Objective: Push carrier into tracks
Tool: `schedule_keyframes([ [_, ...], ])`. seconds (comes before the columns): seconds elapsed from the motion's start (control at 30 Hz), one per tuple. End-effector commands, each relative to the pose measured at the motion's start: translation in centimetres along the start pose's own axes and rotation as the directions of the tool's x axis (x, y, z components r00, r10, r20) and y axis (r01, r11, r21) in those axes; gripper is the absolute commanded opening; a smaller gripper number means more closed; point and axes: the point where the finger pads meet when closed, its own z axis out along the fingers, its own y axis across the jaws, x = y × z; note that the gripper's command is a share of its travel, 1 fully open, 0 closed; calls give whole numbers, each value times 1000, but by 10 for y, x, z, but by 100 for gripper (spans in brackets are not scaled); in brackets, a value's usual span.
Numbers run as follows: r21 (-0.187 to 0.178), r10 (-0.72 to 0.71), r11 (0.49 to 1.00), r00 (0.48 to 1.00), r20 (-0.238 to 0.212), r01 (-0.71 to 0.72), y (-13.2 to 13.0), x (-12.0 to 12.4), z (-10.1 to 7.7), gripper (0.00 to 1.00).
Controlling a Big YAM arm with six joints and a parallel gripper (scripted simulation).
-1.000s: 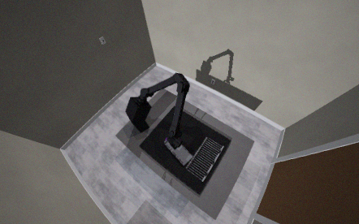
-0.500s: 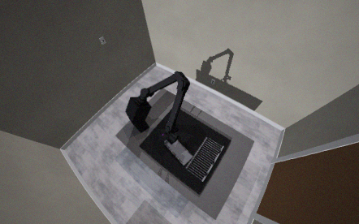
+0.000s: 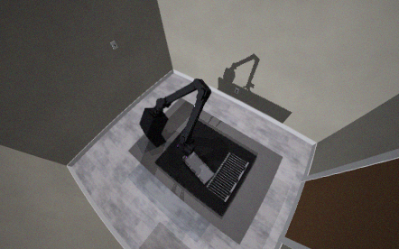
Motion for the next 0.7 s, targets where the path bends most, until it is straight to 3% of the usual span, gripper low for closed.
schedule_keyframes([
  [0.0, 41, -18, 999, 1000, 7, 17, -16, -8, -7, 100],
  [0.03, 37, -14, 999, 1000, 6, 14, -14, -7, -6, 100],
  [0.07, 9, -7, 1000, 1000, 2, 7, -4, -3, 5, 100],
  [0.27, 7, -6, 1000, 1000, 1, 6, -3, -2, 12, 100],
  [0.3, 53, 2, 999, 1000, 4, -2, -18, -1, -2, 100],
  [0.4, 9, -7, 1000, 1000, 2, 7, -5, -3, 19, 100],
  [0.67, 22, -5, 1000, 1000, 3, 5, -9, -2, 28, 100],
])
